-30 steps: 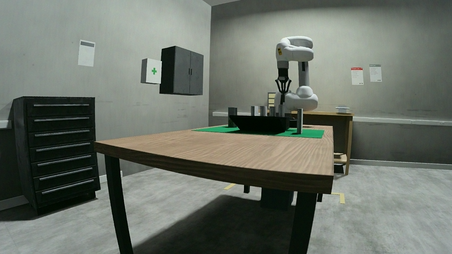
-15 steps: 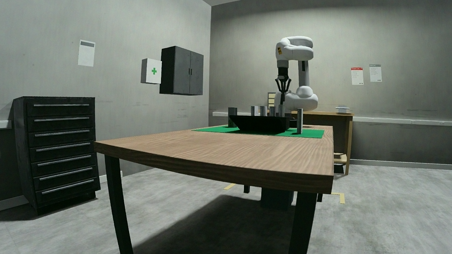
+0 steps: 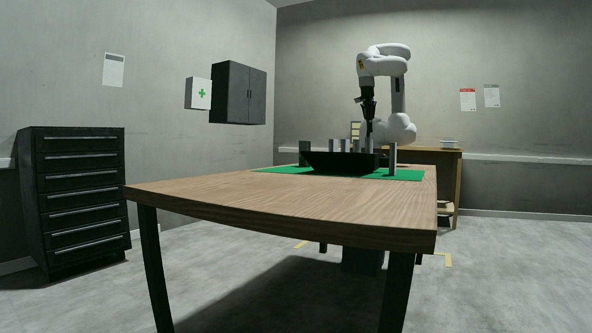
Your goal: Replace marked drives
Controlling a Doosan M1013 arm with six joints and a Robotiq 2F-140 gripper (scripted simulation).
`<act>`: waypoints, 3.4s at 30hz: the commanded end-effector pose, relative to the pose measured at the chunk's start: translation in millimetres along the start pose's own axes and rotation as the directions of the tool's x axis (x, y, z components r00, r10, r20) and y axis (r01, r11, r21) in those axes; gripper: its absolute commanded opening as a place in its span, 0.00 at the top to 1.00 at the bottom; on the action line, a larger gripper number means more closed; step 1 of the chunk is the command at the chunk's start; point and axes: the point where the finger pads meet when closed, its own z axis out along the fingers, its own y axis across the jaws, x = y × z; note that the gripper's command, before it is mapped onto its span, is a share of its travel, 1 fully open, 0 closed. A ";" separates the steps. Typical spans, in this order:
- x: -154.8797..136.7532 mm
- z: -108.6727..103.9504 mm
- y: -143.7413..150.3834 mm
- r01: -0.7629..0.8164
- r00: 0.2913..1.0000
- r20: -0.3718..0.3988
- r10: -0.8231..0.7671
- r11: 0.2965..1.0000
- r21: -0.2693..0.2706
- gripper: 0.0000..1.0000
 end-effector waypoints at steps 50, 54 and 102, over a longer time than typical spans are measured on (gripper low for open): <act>15.3 1.3 -15.4 -0.708 0.705 -0.047 0.707 0.706 -0.008 0.11; 15.3 1.9 -15.4 -0.708 0.705 -0.047 0.707 0.706 -0.008 0.11; 15.3 21.9 -15.2 -0.709 0.705 -0.047 0.708 0.706 -0.008 0.11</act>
